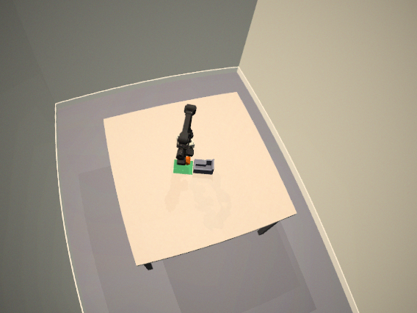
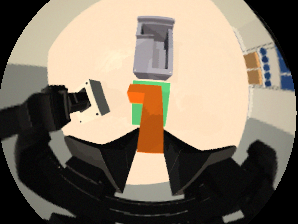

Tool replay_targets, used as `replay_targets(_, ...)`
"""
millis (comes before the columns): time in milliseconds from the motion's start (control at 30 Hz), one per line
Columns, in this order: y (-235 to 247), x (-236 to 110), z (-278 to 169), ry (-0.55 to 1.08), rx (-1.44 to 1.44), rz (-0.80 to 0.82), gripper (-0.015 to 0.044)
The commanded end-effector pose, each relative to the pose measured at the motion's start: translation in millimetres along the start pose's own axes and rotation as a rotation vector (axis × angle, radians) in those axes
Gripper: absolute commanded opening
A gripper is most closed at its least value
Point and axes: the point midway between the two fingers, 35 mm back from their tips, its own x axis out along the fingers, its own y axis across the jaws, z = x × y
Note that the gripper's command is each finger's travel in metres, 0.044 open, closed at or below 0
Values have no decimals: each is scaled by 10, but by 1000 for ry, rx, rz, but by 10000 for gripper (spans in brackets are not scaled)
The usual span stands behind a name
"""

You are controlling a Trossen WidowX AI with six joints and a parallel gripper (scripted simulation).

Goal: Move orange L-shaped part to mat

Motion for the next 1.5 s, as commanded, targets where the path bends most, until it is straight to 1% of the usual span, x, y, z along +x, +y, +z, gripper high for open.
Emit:
replay_targets(0,11,71,2,-1,-6,4,0)
replay_targets(1167,18,614,2,-1,-6,4,0)
replay_targets(1467,19,626,2,-1,-6,5,0)
